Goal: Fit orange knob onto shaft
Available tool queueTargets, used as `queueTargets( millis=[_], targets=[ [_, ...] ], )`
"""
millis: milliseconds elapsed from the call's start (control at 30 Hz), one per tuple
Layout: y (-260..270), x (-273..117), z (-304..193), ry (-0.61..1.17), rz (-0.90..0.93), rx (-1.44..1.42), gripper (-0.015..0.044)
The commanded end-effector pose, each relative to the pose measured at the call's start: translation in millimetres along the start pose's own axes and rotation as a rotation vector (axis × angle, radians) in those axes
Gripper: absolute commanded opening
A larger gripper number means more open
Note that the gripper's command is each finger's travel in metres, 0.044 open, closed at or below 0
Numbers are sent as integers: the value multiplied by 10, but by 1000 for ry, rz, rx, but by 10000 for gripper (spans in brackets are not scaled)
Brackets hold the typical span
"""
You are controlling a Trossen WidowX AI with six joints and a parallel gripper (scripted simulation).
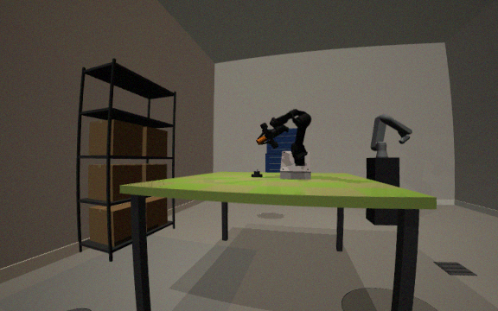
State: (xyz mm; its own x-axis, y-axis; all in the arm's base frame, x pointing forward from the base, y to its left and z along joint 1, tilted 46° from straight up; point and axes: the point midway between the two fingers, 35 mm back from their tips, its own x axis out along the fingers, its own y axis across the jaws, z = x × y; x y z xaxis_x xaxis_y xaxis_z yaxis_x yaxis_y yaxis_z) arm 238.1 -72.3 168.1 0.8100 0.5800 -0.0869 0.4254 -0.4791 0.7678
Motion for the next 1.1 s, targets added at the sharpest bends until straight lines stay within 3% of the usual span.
queueTargets(
  millis=[0,1067],
  targets=[
    [0,2,0,0,-2,0,0],
    [-30,45,-17,4,-15,-1,0]
  ],
)
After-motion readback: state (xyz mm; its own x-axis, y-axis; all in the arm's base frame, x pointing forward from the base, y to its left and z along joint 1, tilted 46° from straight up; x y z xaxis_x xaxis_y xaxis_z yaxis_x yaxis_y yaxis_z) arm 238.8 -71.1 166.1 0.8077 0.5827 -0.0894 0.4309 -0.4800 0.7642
